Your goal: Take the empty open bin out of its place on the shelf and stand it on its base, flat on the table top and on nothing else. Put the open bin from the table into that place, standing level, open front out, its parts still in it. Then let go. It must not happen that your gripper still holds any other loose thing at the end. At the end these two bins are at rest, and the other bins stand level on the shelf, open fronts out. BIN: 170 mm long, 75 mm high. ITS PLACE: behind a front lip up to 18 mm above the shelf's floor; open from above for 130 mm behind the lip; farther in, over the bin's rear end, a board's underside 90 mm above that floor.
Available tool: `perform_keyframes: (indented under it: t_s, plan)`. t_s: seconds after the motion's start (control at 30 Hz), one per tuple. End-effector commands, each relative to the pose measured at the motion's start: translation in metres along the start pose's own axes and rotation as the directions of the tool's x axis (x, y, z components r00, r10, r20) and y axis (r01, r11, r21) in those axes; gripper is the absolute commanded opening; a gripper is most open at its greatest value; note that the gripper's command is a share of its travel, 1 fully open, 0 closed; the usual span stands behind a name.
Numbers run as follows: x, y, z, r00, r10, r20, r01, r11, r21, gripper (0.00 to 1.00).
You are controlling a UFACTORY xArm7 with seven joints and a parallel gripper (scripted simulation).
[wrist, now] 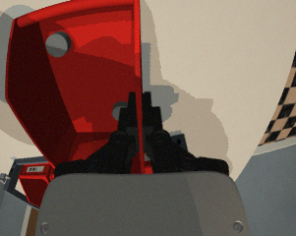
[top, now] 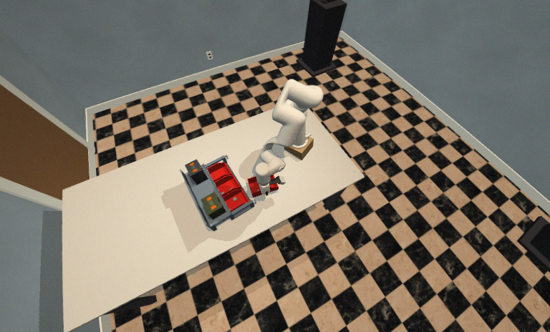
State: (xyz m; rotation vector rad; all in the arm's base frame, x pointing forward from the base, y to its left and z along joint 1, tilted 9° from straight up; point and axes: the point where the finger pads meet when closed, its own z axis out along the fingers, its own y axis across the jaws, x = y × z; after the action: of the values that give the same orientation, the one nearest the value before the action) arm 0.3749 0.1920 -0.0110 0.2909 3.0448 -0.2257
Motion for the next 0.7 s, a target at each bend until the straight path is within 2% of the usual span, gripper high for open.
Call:
perform_keyframes:
  t_s: [0.0,0.3,0.67]
  plan:
    - [-0.001,0.001,-0.002,1.0,0.0,0.002,0.0,1.0,-0.003,0.0]
    - [-0.001,0.001,-0.011,1.0,0.0,0.002,0.0,1.0,-0.003,0.0]
    - [-0.001,0.001,-0.04,1.0,0.0,0.002,0.0,1.0,-0.003,0.0]
